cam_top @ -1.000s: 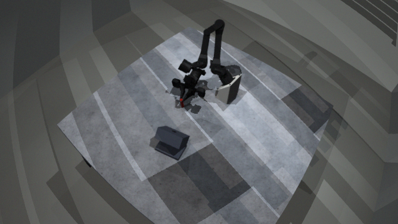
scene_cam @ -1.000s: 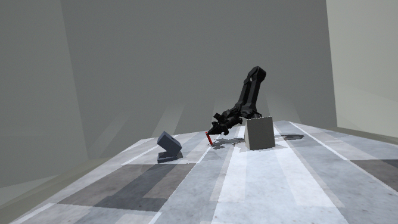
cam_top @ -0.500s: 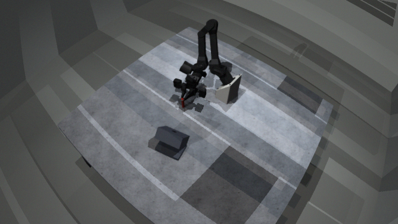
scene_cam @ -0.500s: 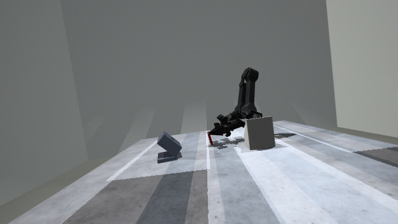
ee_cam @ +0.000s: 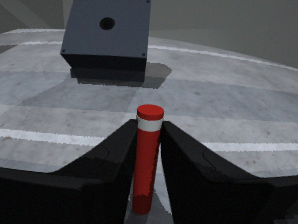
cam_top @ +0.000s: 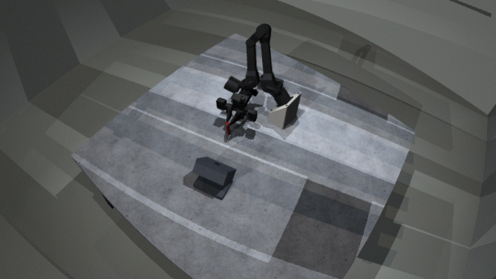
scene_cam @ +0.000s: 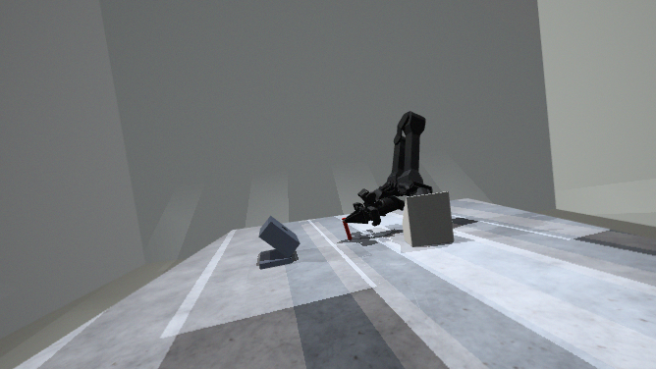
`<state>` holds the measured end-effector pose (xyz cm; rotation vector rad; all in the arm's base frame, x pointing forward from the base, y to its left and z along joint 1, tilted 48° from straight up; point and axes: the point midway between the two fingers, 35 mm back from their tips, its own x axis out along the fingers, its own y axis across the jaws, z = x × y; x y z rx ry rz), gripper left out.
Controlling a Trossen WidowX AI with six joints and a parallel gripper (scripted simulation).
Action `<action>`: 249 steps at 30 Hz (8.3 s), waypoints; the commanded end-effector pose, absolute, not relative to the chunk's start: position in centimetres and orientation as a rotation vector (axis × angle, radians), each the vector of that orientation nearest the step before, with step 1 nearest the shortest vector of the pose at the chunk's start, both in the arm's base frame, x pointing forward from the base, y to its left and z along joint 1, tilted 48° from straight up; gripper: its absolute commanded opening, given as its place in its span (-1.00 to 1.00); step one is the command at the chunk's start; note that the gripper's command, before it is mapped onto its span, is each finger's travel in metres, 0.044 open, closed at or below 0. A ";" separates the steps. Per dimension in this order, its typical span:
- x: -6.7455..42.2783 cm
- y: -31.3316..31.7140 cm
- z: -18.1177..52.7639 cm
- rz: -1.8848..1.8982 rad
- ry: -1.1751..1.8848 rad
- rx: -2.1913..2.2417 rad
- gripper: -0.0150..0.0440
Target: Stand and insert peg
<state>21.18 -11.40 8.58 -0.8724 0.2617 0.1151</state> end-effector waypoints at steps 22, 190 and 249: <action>20.8 -11.8 8.5 0.115 0.250 -0.882 -0.33; 19.7 -13.4 9.3 0.200 0.066 -0.977 -0.33; 19.7 -13.6 9.4 0.204 0.052 -0.986 -0.05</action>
